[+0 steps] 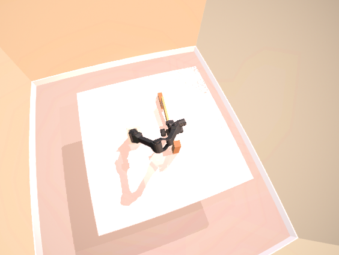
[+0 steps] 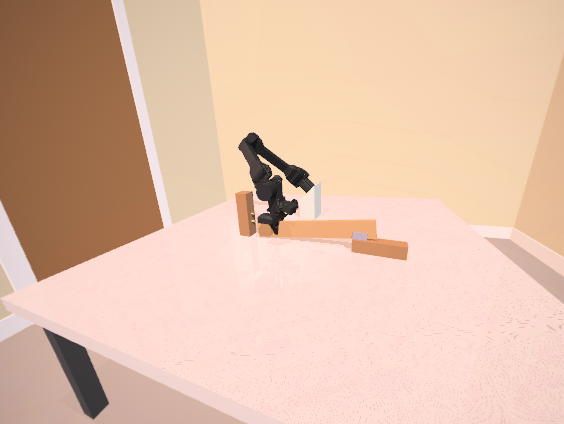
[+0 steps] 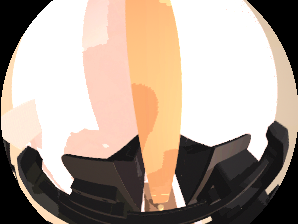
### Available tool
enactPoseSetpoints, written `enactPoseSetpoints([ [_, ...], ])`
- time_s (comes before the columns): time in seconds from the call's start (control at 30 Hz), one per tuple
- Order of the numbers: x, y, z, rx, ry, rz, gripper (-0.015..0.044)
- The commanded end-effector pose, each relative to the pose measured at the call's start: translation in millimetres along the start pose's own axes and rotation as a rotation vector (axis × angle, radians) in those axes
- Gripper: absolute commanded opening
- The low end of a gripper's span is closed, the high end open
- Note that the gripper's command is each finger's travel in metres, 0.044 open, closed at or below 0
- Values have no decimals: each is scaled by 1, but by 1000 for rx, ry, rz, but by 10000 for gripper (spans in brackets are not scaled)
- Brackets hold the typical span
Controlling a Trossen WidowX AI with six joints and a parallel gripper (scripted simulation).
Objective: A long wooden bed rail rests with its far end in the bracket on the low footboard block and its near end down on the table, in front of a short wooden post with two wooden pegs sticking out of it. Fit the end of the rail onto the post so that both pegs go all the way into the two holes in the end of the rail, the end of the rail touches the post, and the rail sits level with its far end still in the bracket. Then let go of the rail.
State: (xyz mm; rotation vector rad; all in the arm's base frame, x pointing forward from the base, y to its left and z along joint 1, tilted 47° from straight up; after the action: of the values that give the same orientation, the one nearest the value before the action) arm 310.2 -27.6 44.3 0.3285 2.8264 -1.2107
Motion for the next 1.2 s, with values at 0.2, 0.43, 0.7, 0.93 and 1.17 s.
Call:
enactPoseSetpoints([
  [0.2, 0, 0, 0, 5, -2, -3, 0],
  [0.43, 0, 0, 0, 5, -2, -3, 0],
  [0.7, 0, 1, -3, 4, -2, -3, 0],
  [0.93, 0, 1, -6, 4, -2, -3, 0],
  [1.17, -1, 1, -10, 4, -2, -3, 0],
])
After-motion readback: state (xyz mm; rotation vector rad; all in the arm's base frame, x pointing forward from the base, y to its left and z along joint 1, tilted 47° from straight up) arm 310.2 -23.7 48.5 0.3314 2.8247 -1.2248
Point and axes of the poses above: the point midway between the two fingers, 35 mm back from their tips, its own z axis out along the fingers, its own x axis across the jaws, y = z × x, the point moved 10 cm from there along -z, back along the fingers, and after that the axes turned 10 degrees about z, right-handed, at the moved point
